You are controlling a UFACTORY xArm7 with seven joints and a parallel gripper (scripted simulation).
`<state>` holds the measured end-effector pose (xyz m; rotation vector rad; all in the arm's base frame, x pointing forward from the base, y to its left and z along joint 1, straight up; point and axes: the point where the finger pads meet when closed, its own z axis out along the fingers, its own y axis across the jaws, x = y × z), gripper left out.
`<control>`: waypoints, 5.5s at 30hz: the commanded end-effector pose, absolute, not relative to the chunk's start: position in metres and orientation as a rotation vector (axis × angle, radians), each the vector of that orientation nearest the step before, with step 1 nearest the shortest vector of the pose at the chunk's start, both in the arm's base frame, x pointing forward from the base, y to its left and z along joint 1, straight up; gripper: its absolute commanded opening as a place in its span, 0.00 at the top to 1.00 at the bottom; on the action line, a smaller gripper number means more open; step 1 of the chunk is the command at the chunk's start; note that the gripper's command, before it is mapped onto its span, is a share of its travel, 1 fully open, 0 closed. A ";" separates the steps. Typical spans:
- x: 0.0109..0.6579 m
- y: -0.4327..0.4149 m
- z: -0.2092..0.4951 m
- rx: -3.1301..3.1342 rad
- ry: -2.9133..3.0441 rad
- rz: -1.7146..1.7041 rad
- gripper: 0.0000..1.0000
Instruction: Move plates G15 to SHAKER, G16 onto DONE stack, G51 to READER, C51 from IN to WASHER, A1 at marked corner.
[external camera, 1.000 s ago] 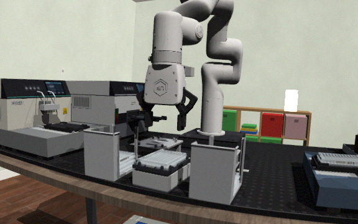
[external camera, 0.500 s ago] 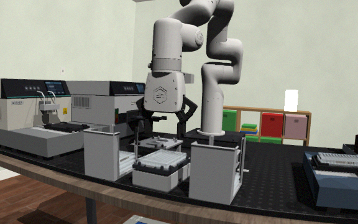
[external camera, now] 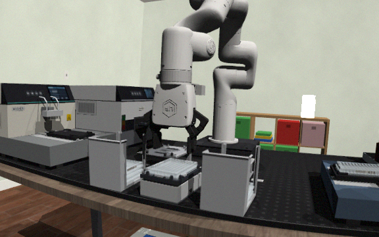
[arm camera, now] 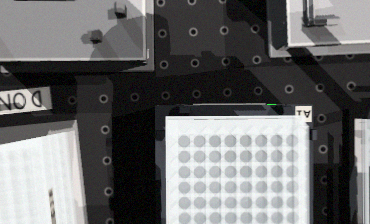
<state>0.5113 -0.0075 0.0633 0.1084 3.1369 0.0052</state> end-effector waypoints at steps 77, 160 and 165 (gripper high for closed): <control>0.513 -0.007 0.031 0.108 3.132 0.006 0.00; 0.513 -0.007 0.024 0.108 3.131 0.006 1.00; 0.513 -0.007 0.024 0.108 3.131 0.006 1.00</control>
